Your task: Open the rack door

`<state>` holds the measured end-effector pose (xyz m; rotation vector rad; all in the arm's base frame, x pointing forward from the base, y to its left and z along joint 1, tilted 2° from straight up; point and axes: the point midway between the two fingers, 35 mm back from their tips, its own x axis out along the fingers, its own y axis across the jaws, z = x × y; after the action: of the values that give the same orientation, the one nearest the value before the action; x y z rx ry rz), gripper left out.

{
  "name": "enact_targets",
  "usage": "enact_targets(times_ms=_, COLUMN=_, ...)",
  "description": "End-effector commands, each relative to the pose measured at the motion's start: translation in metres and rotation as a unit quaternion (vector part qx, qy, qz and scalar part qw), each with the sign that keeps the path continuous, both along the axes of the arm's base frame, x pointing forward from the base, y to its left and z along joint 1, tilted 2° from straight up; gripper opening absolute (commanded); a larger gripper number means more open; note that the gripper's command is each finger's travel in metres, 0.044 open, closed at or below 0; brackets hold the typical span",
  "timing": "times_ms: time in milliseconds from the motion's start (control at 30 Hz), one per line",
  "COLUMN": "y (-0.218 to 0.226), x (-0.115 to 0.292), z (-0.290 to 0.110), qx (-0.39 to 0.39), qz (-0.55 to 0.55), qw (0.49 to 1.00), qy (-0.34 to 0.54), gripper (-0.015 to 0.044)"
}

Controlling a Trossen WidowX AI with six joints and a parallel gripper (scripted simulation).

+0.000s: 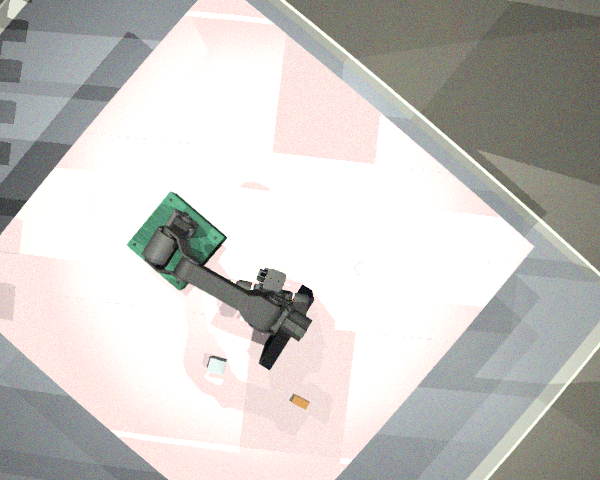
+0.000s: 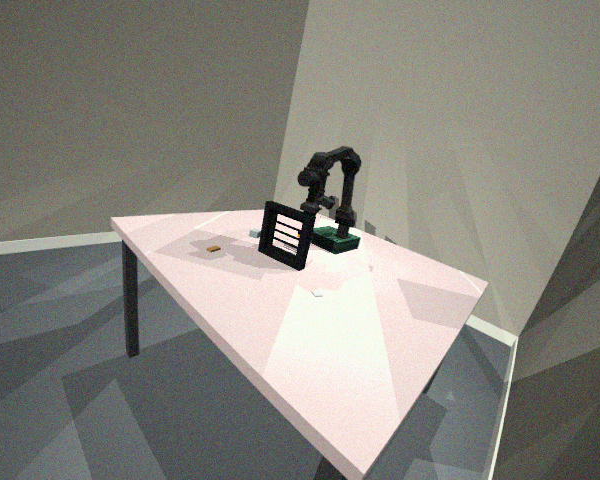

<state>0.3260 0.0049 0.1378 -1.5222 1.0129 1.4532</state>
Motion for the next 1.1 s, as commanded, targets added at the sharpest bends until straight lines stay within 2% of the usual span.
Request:
enact_targets(times_ms=0, y=-0.0011, x=0.0008, z=-0.0006, qx=-0.004, qz=0.006, qw=1.0, qy=-0.002, gripper=0.023)
enact_targets(times_ms=100, y=-0.0011, x=0.0008, z=-0.0006, qx=-0.004, qz=0.006, qw=1.0, qy=-0.002, gripper=0.0292)
enact_targets(times_ms=200, y=-0.0011, x=0.0008, z=-0.0006, qx=-0.003, qz=-0.031, qw=1.0, qy=-0.003, gripper=0.0292)
enact_targets(times_ms=533, y=-0.0011, x=0.0008, z=-0.0006, qx=0.004, qz=-0.275, qw=0.961, qy=-0.011, gripper=0.0292)
enact_targets(times_ms=800, y=-0.0011, x=0.0008, z=-0.0006, qx=0.01, qz=-0.458, qw=0.888, qy=-0.017, gripper=0.0292)
enact_targets(times_ms=1067, y=-0.0011, x=0.0008, z=-0.0005, qx=0.015, qz=-0.624, qw=0.781, qy=-0.022, gripper=0.0292)
